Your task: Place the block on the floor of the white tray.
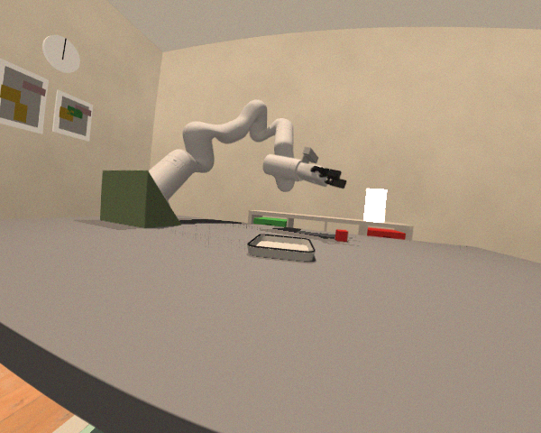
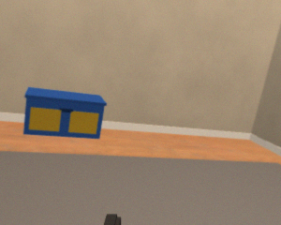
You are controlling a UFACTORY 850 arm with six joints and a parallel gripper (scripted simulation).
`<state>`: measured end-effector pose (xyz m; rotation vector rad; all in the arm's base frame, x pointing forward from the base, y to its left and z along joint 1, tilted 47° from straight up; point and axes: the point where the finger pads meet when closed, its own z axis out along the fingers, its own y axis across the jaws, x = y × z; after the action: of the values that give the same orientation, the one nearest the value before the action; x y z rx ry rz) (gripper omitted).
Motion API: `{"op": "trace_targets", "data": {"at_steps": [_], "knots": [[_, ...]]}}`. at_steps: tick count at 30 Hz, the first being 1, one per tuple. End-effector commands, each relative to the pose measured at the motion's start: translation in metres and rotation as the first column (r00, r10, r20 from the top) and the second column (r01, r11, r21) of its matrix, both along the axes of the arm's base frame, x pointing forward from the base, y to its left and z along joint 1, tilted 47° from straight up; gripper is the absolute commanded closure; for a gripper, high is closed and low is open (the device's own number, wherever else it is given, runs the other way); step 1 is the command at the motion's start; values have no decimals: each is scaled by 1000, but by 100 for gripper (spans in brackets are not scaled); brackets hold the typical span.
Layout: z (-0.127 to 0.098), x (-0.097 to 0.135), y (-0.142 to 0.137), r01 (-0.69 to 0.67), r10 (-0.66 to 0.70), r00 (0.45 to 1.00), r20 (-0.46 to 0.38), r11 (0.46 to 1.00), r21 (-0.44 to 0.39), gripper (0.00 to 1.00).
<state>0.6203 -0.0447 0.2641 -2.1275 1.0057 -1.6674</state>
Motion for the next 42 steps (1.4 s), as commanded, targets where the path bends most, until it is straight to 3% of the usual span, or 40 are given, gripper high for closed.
{"op": "trace_targets", "data": {"at_steps": [1, 17, 18, 28, 42], "knots": [[1, 0, 0, 1, -1, 1000, 1, 1000, 0, 0], [1, 0, 0, 1, -1, 1000, 1, 1000, 0, 0], [1, 0, 0, 1, -1, 1000, 1, 1000, 0, 44], [-8, 3, 4, -92, 93, 994, -49, 996, 21, 44], [-31, 10, 15, -319, 330, 929, -169, 944, 91, 44]]}}
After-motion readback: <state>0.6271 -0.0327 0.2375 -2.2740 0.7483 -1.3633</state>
